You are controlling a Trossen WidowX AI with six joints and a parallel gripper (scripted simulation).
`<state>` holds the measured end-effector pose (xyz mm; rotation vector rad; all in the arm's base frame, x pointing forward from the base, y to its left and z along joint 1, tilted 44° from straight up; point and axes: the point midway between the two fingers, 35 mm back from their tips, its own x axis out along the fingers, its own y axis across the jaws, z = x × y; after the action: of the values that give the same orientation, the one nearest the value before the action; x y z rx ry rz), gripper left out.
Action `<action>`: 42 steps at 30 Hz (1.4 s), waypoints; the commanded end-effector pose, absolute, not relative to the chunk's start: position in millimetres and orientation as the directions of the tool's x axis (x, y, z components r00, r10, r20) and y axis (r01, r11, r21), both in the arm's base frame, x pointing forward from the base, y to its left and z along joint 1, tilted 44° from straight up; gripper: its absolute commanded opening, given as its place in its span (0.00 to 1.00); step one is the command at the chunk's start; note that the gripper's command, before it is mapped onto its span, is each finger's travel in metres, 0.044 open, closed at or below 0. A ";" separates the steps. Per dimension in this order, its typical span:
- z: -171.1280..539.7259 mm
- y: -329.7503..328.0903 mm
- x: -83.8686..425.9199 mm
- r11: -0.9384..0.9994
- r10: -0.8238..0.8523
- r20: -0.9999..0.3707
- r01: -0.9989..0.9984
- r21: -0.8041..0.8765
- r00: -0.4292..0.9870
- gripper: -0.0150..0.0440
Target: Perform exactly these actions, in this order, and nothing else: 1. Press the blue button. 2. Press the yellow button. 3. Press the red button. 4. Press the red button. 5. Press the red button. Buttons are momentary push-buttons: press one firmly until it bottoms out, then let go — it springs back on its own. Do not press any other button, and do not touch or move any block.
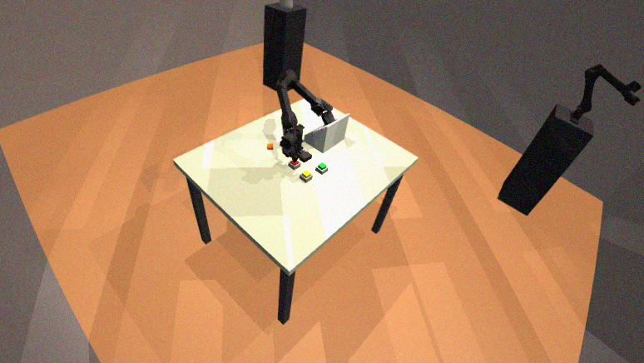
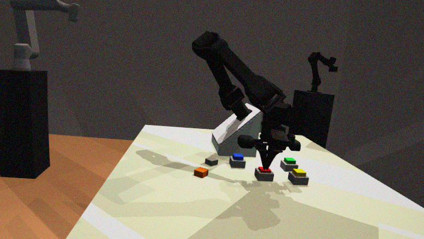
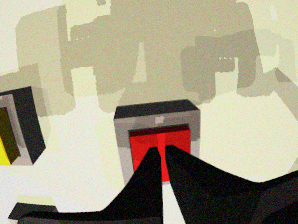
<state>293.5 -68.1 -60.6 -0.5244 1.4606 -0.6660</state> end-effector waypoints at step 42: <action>-61.7 -69.6 290.4 0.716 -0.694 -0.720 0.083 -0.693 -0.018 0.29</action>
<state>293.6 -67.8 -60.2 -0.5234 1.4602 -0.6654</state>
